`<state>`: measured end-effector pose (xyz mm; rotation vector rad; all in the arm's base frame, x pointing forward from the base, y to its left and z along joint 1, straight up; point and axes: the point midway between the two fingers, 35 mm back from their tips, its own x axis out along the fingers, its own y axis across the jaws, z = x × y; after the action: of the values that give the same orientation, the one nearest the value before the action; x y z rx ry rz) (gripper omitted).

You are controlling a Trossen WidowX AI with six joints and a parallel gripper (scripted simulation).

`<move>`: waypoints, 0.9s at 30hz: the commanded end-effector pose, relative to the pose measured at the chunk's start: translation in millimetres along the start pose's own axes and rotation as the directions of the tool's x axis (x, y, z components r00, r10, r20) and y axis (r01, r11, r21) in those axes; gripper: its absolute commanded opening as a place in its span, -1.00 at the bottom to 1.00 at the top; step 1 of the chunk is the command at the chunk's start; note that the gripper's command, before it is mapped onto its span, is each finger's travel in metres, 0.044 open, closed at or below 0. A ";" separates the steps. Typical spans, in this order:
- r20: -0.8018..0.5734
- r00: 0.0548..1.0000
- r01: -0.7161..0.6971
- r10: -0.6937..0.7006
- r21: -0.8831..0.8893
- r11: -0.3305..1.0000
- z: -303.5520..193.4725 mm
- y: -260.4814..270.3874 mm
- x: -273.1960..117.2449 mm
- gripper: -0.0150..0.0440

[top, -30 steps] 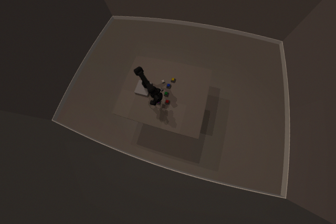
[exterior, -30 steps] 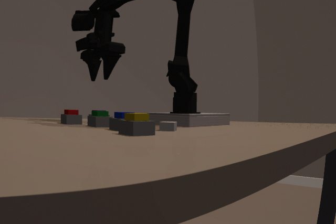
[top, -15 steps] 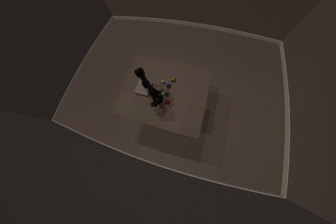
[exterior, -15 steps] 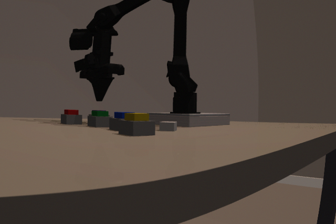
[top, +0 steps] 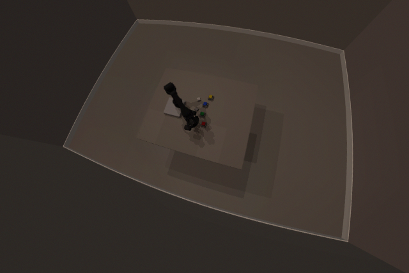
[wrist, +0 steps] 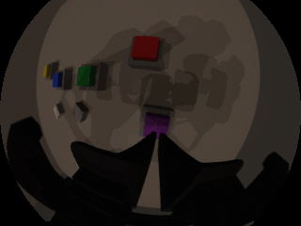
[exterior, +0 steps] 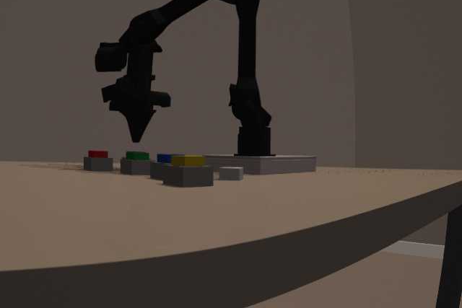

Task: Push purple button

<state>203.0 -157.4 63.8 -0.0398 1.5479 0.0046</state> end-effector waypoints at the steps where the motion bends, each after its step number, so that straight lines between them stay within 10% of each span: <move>1: -0.002 1.000 -0.008 0.008 0.005 1.000 0.0 1.0 7.9 -0.42; 27: -0.002 1.000 -0.008 0.008 0.005 1.000 -0.6 1.6 28.1 -0.42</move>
<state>203.0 -157.4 36.5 -0.0382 1.5500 0.0061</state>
